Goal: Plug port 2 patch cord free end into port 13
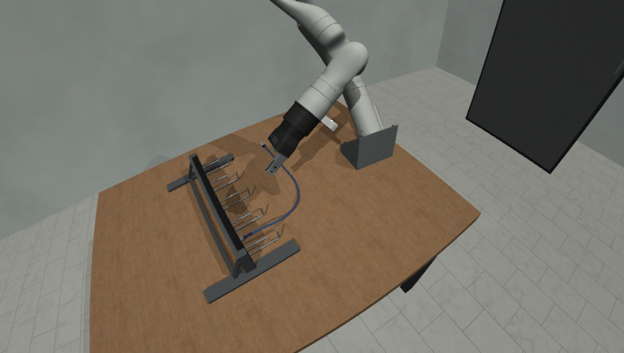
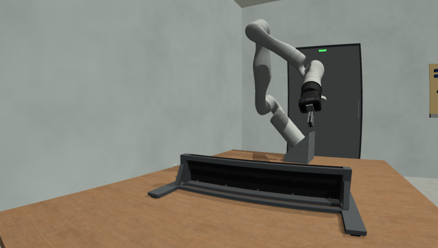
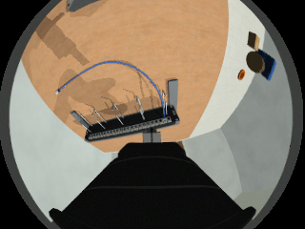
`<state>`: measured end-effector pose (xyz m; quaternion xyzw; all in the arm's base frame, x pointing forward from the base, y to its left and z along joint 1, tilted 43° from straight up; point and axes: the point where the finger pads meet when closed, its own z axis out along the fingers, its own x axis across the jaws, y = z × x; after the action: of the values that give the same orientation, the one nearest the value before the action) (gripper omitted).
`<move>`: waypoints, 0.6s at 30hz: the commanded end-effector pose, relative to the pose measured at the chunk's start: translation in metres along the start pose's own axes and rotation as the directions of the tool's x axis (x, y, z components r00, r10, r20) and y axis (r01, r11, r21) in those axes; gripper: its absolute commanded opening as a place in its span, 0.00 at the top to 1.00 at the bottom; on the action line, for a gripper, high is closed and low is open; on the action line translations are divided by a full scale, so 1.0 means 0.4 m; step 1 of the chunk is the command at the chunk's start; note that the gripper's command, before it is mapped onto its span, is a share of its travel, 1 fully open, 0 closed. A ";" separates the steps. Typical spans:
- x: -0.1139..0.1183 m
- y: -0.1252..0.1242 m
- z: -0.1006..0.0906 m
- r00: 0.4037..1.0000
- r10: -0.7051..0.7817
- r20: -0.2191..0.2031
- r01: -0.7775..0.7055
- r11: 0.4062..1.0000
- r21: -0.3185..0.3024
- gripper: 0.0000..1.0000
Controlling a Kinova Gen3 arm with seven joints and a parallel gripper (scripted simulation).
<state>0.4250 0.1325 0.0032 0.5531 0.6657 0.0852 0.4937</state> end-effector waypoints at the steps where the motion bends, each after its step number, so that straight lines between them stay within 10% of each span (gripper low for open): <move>1: 0.011 -0.007 -0.005 0.999 -0.044 -0.009 0.044 0.999 -0.005 1.00; 18: 0.033 -0.021 -0.012 0.979 -0.201 -0.033 0.201 0.979 -0.025 1.00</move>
<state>0.4176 0.1410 -0.0069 0.4789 0.7238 0.0519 0.4941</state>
